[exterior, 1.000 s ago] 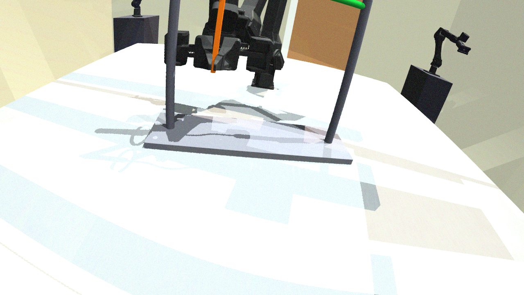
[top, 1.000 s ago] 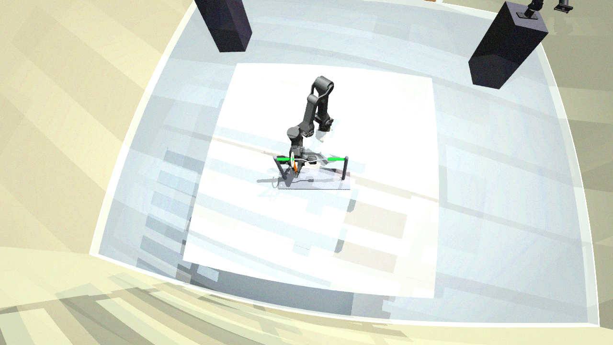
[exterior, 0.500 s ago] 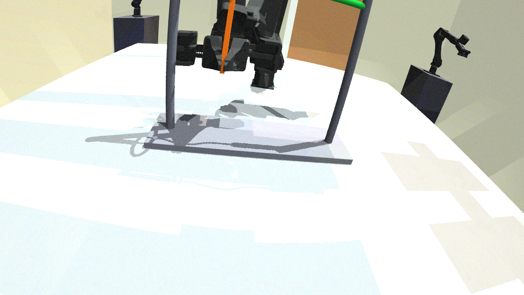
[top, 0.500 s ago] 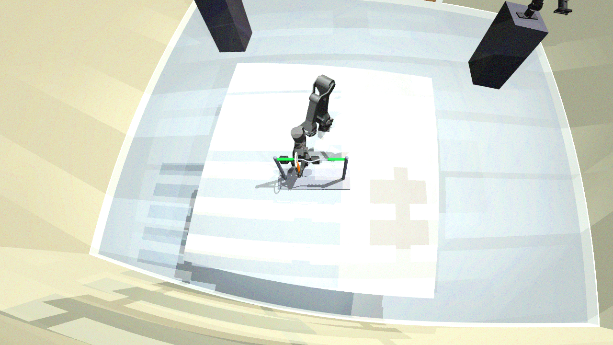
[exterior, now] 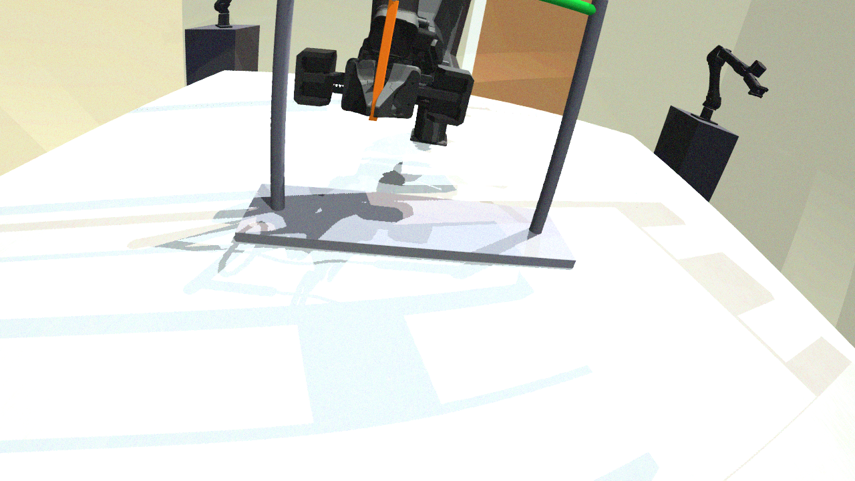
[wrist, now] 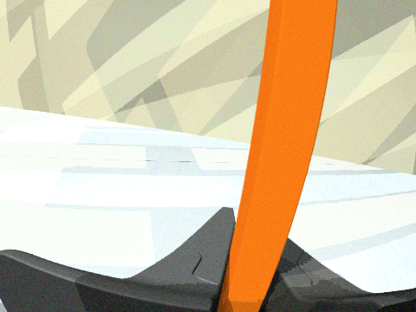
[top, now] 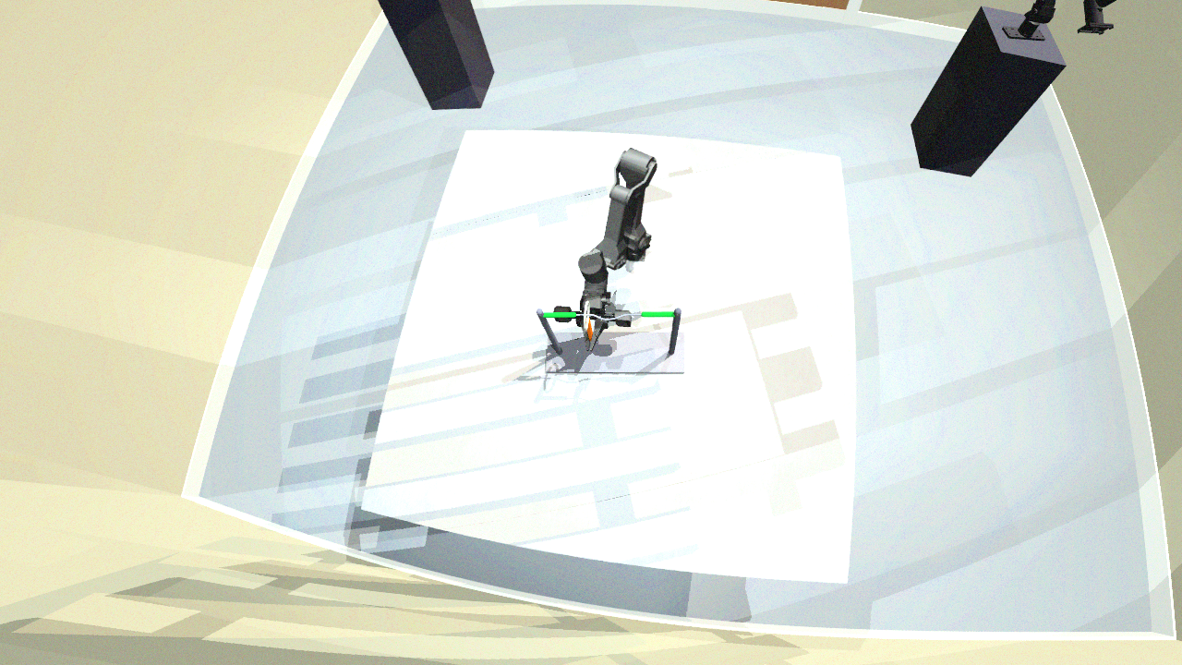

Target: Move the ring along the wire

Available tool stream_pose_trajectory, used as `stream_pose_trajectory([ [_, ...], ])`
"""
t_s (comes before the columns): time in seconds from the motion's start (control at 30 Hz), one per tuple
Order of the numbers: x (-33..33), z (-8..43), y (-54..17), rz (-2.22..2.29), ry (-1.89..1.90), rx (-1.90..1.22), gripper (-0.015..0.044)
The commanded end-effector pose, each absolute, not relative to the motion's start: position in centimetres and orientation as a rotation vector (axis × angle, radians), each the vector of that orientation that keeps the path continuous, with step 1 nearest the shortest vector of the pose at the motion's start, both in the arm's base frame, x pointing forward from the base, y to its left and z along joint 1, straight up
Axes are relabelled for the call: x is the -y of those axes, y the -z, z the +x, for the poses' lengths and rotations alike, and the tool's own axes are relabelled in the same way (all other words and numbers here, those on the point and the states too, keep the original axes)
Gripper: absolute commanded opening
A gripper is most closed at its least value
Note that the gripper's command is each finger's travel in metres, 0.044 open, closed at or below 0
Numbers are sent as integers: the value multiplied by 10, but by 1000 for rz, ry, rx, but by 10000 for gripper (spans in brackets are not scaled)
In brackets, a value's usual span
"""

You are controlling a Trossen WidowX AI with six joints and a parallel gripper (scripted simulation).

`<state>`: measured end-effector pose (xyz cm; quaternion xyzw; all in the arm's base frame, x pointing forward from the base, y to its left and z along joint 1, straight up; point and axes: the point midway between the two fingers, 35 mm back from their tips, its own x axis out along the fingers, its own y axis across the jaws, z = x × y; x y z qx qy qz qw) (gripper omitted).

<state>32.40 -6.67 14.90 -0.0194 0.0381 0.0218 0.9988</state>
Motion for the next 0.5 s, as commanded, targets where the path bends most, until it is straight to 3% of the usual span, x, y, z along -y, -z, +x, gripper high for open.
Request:
stream_pose_trajectory([
  [0.0,64,322,-151,-59,-13,-69,-150],
  [0.47,60,322,-150,-101,99,-66,-150],
])
